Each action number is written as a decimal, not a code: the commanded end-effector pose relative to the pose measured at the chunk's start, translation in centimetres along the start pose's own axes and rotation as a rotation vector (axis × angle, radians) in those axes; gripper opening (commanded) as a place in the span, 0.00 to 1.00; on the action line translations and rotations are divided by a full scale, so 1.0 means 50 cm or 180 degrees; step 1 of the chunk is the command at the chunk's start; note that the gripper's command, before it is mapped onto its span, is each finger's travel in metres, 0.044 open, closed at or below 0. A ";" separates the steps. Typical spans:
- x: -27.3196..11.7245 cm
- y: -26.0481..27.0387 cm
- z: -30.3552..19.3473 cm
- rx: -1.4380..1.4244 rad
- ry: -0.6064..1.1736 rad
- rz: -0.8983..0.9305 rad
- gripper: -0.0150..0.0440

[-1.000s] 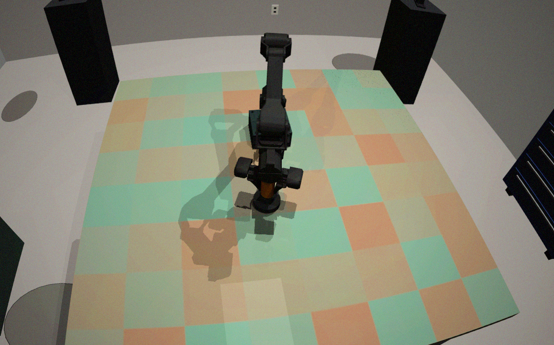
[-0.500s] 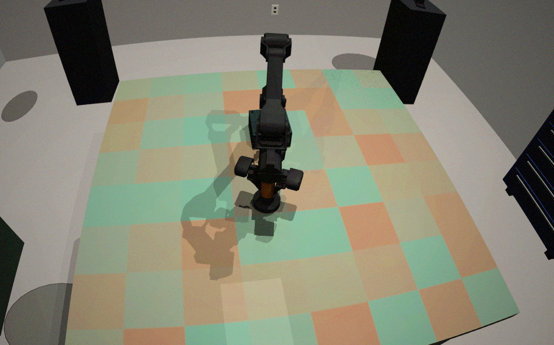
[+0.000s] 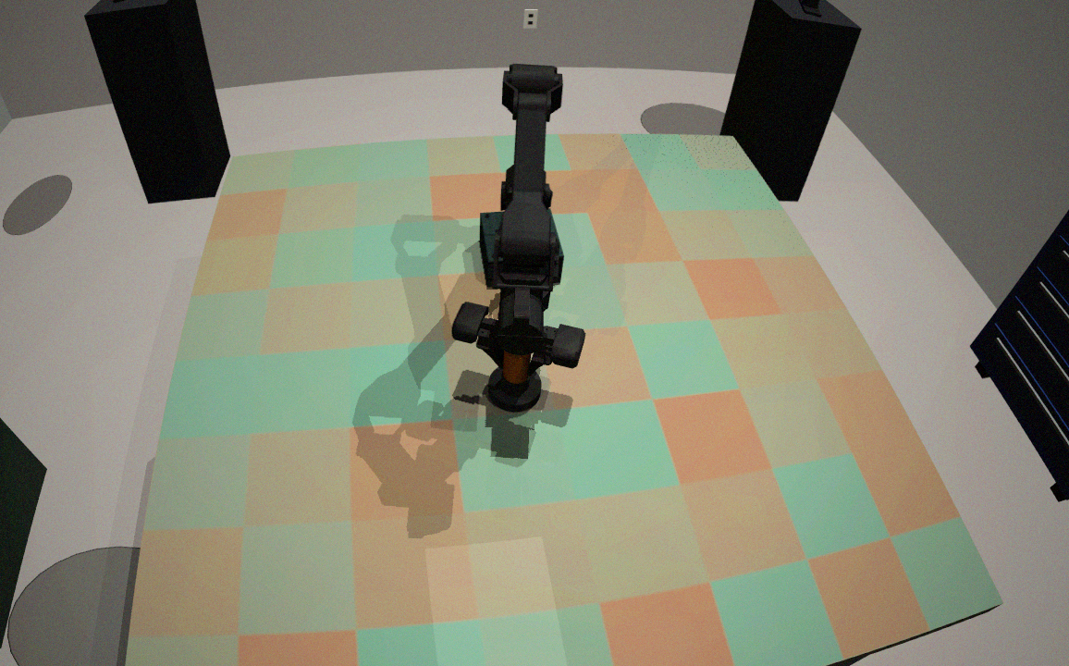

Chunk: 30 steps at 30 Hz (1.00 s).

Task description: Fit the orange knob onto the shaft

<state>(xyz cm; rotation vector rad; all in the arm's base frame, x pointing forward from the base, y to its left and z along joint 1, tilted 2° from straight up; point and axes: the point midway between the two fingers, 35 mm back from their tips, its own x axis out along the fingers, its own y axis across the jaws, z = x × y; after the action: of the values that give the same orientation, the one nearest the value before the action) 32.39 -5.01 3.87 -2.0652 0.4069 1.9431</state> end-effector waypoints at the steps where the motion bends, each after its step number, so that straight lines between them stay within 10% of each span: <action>1: 0.000 0.008 0.000 -0.0045 -0.0006 0.0026 0.25; 30: 0.001 0.007 0.001 0.0182 -0.0005 0.0026 0.25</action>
<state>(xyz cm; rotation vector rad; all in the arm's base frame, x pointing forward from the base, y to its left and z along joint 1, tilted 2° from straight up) 32.39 -5.00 3.86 -2.0494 0.4256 1.9274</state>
